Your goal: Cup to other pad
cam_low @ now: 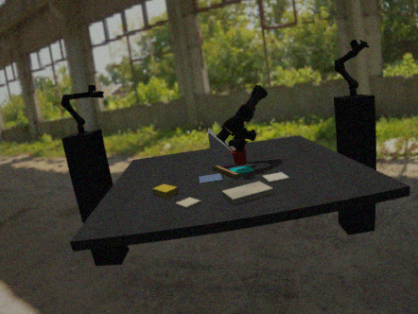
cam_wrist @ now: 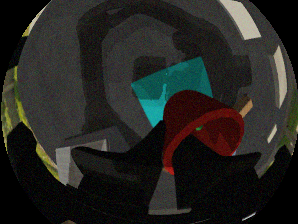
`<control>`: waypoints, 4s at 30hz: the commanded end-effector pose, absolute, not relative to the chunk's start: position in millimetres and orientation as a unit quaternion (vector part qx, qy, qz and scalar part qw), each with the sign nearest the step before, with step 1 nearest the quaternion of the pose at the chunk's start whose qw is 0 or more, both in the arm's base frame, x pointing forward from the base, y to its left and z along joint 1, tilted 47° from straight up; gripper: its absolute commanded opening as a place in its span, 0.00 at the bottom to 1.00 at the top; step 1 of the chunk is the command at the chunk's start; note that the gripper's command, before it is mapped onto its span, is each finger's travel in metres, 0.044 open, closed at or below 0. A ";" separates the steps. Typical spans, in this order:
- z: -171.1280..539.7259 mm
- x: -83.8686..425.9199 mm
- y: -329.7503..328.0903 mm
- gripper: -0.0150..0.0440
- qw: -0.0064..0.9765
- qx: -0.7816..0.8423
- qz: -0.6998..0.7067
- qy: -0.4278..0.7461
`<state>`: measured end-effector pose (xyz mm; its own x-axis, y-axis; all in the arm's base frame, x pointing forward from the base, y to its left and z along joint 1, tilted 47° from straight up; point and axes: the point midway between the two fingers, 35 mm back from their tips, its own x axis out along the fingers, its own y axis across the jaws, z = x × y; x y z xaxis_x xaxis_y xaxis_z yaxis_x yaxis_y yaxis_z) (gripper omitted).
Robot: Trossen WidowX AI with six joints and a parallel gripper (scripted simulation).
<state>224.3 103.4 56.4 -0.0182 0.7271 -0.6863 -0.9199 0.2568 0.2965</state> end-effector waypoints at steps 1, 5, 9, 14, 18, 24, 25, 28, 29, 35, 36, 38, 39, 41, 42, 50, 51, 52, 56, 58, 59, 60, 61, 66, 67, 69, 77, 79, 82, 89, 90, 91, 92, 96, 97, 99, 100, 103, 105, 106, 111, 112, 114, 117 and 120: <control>52.2 221.2 106.9 0.25 0.688 -0.118 0.598 0.394; 49.2 220.9 110.5 0.25 0.688 -0.118 0.598 0.394; 46.2 220.5 114.2 0.25 0.688 -0.118 0.598 0.394; 42.6 219.8 118.7 0.25 0.688 -0.118 0.599 0.393; 39.8 219.1 122.3 0.25 0.688 -0.117 0.599 0.393; 36.7 218.2 126.4 0.25 0.688 -0.117 0.599 0.393; 39.4 221.4 124.8 0.25 0.690 -0.122 0.598 0.390; 39.4 221.4 124.8 0.25 0.690 -0.122 0.598 0.390; 39.4 221.4 124.8 0.25 0.690 -0.122 0.598 0.390; 39.4 221.4 124.8 0.25 0.690 -0.122 0.598 0.390; 39.4 221.4 124.8 0.25 0.690 -0.122 0.598 0.390; 39.4 221.4 124.8 0.34 0.690 -0.122 0.598 0.390; 39.4 221.4 124.8 0.39 0.690 -0.122 0.598 0.390; 39.4 221.4 124.8 0.47 0.690 -0.122 0.598 0.390; 39.4 221.4 124.8 0.47 0.690 -0.122 0.598 0.390; 41.6 221.9 121.9 0.47 0.689 -0.122 0.598 0.390; 42.3 222.0 121.0 0.47 0.689 -0.122 0.598 0.390; 43.0 222.1 120.1 0.47 0.689 -0.122 0.598 0.391; 45.7 222.4 116.4 0.47 0.689 -0.122 0.598 0.391; 47.0 222.5 114.6 0.47 0.689 -0.122 0.598 0.392; 47.7 222.5 113.7 0.47 0.689 -0.122 0.598 0.392; 48.4 222.5 112.8 0.47 0.689 -0.122 0.598 0.392; 49.1 222.6 111.9 0.47 0.689 -0.122 0.597 0.392; 52.5 222.6 107.5 0.47 0.689 -0.121 0.597 0.393; 53.2 222.6 106.6 0.47 0.689 -0.121 0.597 0.393; 54.6 222.5 104.8 0.47 0.688 -0.121 0.597 0.393; 60.1 222.0 97.8 0.47 0.688 -0.120 0.598 0.393; 61.5 221.8 96.1 0.47 0.688 -0.120 0.598 0.394; 63.5 221.3 93.6 0.47 0.688 -0.119 0.598 0.394; 67.6 219.2 88.0 0.47 0.688 -0.118 0.598 0.394; 68.1 218.6 87.2 0.47 0.688 -0.118 0.598 0.394; 68.4 218.0 86.7 0.47 0.688 -0.118 0.598 0.394; 65.8 217.1 88.9 0.52 0.687 -0.113 0.599 0.396; 65.8 217.1 88.9 0.69 0.687 -0.113 0.599 0.396; 65.8 217.1 88.9 0.74 0.687 -0.113 0.599 0.396; 65.8 217.1 88.9 0.83 0.687 -0.113 0.599 0.396; 66.2 217.2 88.4 0.87 0.687 -0.113 0.599 0.396; 69.7 218.1 84.1 1.00 0.687 -0.114 0.598 0.396; 73.8 218.7 79.2 1.00 0.687 -0.115 0.598 0.397; 76.1 219.0 76.3 1.00 0.687 -0.116 0.598 0.397; 88.4 219.6 61.8 1.00 0.687 -0.118 0.597 0.397; 90.9 219.6 59.0 1.00 0.687 -0.118 0.597 0.397; 96.1 219.5 53.2 1.00 0.687 -0.118 0.597 0.396; 103.9 218.8 44.7 1.00 0.687 -0.118 0.598 0.396; 107.8 217.8 40.7 1.00 0.687 -0.118 0.598 0.395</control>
<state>217.5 44.7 103.8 -0.0259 0.7308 -0.6821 -0.9128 0.2610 0.3143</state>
